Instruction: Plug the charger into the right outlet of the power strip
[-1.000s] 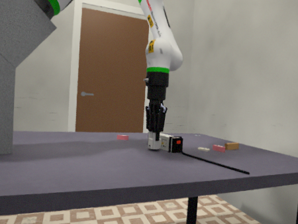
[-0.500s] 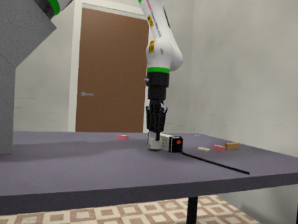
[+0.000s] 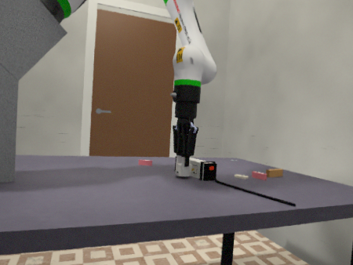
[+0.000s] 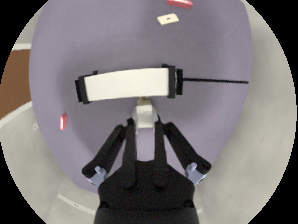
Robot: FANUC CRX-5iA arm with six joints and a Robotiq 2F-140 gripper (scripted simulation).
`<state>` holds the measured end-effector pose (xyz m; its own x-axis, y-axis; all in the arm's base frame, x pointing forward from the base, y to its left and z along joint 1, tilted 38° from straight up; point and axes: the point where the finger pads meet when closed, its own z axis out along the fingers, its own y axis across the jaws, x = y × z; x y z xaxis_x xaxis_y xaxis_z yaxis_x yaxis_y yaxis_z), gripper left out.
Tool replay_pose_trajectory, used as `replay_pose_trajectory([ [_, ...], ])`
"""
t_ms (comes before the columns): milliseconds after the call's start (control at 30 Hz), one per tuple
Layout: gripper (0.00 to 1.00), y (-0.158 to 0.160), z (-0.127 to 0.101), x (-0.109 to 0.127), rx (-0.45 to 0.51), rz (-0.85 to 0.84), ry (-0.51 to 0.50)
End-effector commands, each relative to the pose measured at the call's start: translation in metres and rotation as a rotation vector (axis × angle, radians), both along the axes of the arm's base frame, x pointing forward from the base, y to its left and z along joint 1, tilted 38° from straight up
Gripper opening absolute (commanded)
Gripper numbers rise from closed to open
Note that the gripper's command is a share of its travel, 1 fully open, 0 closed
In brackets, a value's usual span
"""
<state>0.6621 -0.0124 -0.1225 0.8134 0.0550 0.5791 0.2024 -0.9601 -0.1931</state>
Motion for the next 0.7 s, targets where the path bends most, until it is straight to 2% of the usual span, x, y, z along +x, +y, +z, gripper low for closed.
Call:
replay_pose_trajectory([
  [0,0.10,-0.0005,0.0008,0.0004,0.000,0.000,-0.001],
  [667,0.10,-0.0004,0.0018,0.0018,0.000,0.000,-0.001],
])
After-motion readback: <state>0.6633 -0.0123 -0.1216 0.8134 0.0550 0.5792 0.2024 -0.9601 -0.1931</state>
